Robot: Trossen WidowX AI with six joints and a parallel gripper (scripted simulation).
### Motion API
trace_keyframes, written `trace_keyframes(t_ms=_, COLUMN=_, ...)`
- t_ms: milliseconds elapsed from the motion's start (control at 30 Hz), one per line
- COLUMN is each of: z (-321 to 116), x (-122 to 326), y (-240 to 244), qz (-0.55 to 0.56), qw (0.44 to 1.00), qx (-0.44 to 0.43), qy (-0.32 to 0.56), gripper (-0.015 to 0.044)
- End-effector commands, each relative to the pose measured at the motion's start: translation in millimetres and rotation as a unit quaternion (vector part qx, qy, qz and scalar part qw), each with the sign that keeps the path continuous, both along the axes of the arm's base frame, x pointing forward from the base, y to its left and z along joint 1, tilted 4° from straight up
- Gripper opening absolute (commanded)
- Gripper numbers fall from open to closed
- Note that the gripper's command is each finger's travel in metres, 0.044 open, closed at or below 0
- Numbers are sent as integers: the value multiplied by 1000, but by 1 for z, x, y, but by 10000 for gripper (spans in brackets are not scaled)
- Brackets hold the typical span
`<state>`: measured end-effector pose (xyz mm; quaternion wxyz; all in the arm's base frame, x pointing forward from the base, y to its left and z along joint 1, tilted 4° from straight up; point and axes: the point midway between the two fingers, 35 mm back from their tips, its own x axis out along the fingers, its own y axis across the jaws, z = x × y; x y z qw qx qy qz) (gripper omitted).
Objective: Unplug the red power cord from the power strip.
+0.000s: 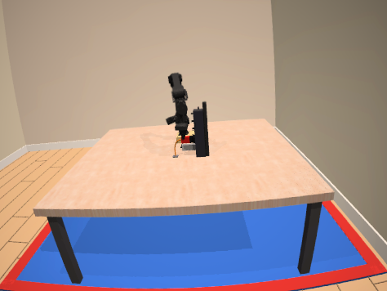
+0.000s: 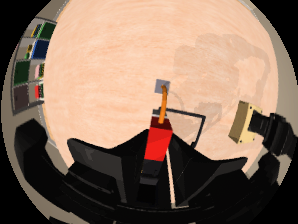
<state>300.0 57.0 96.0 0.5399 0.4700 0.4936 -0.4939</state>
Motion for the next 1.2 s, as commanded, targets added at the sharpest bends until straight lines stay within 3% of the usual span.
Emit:
trace_keyframes(t_ms=0, z=0, x=0, y=-1, qz=0, qw=1000, qx=0, qy=0, gripper=0)
trace_keyframes(t_ms=1100, z=5, x=3, y=-53, qz=-3, qw=1000, qx=-3, qy=-1, gripper=0)
trace_keyframes(t_ms=1167, z=4, x=3, y=-48, qz=-3, qw=1000, qx=-3, qy=-1, gripper=53)
